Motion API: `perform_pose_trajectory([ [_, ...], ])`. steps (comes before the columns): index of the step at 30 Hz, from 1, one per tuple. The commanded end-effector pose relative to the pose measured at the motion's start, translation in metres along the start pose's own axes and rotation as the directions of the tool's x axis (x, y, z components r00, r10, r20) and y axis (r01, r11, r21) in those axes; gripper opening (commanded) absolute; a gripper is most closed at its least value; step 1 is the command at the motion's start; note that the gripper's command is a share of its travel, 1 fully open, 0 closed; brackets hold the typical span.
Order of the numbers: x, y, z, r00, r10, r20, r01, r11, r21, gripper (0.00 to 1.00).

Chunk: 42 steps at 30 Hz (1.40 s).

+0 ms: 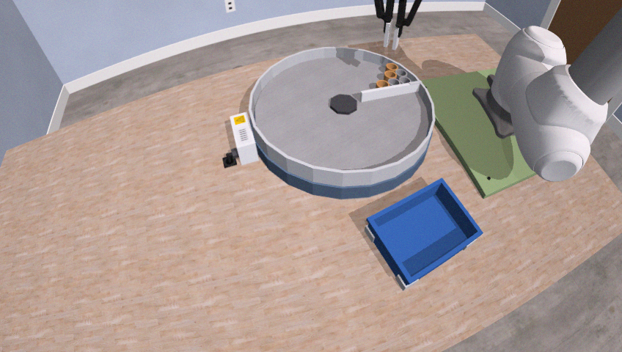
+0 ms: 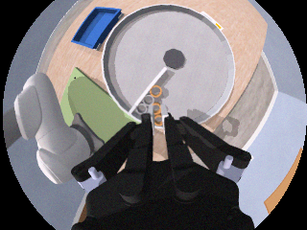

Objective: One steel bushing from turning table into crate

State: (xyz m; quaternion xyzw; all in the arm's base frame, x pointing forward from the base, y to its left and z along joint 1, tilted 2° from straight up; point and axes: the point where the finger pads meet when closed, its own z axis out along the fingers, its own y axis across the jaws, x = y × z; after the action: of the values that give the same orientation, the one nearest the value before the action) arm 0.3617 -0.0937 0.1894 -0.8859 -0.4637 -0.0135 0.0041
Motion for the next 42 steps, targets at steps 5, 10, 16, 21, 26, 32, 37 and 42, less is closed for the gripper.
perform_pose_trajectory([
  [5,0.0,0.0,0.0,1.0,0.0,0.0,0.0,1.0,0.0,0.09],
  [10,0.0,0.0,0.001,1.0,0.0,-0.008,0.0,1.0,0.002,0.06],
  [16,-0.002,0.0,0.004,0.999,-0.001,-0.04,0.001,1.0,0.006,0.06],
  [21,-0.006,0.001,0.012,0.993,0.0,-0.121,0.0,1.0,0.004,0.06],
  [26,-0.011,0.002,0.023,0.971,0.001,-0.237,0.001,1.0,0.008,0.06],
  [32,-0.016,0.003,0.033,0.94,0.002,-0.342,0.002,1.0,0.011,0.06],
  [37,-0.023,0.005,0.046,0.882,0.003,-0.47,0.003,1.0,0.012,0.06],
  [42,-0.028,0.007,0.056,0.819,0.004,-0.574,-0.001,1.0,0.006,0.06],
])
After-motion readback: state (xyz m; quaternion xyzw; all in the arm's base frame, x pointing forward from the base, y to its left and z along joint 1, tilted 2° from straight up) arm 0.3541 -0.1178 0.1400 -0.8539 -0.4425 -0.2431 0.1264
